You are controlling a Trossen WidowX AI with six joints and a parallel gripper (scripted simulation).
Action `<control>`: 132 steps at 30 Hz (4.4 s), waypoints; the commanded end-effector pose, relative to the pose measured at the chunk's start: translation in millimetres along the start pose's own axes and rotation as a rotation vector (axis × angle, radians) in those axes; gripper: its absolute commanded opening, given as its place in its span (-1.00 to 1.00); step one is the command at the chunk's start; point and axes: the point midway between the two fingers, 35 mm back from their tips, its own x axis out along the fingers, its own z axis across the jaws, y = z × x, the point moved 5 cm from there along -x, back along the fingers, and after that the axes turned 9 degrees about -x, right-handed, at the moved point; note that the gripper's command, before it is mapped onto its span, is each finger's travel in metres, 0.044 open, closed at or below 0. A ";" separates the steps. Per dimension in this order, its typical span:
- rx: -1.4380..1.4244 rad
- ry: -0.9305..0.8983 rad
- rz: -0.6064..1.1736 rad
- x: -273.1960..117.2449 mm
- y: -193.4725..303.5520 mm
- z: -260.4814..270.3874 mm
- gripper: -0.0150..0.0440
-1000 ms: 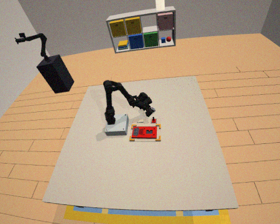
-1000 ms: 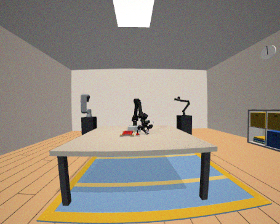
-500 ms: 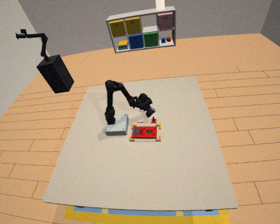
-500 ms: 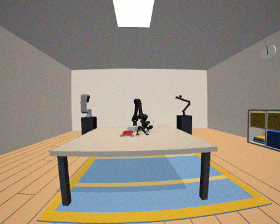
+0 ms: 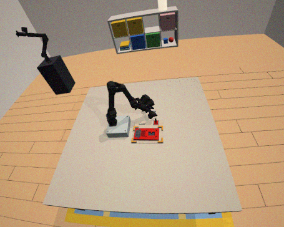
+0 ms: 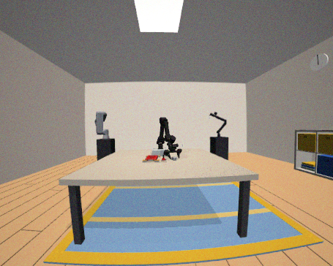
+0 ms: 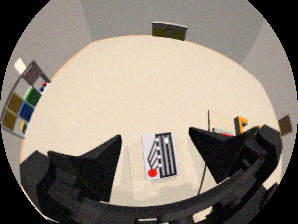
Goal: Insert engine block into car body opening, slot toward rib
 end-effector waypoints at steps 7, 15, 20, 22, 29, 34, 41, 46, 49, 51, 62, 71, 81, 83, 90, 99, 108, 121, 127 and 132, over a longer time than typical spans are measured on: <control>-0.003 0.000 0.012 -23.5 0.0 0.3 1.00; -0.003 0.000 0.013 -44.7 0.8 0.5 1.00; -0.006 -0.003 0.012 -41.5 0.4 0.8 1.00; -0.006 -0.003 0.012 -41.5 0.4 0.8 1.00; -0.006 -0.003 0.012 -41.5 0.4 0.8 1.00; -0.006 -0.003 0.012 -41.5 0.4 0.8 1.00; -0.191 -0.014 0.053 -37.2 -3.8 0.5 1.00; -0.359 -0.031 0.088 -33.7 -7.6 0.2 1.00; -0.459 -0.044 0.108 -31.8 -9.8 0.1 1.00; -0.526 -0.054 0.121 -30.6 -11.3 -0.1 1.00; -0.893 -0.125 0.184 -25.1 -19.3 -0.9 1.00; -1.190 -0.205 0.222 -22.0 -25.8 -1.7 1.00; -1.515 -0.316 0.244 -20.0 -32.8 -2.7 1.00; -1.579 -0.341 0.245 -19.8 -34.2 -2.9 1.00; -1.802 -0.435 0.241 -19.5 -39.1 -3.8 1.00; -2.081 -0.570 0.212 -20.3 -45.3 -4.9 1.00; -2.351 -0.719 0.150 -22.2 -51.5 -6.1 1.00; -2.718 -0.957 -0.012 -27.0 -60.4 -8.1 1.00; -2.874 -1.072 -0.122 -30.0 -64.5 -9.0 1.00; -2.936 -1.119 -0.174 -31.4 -66.1 -9.4 1.00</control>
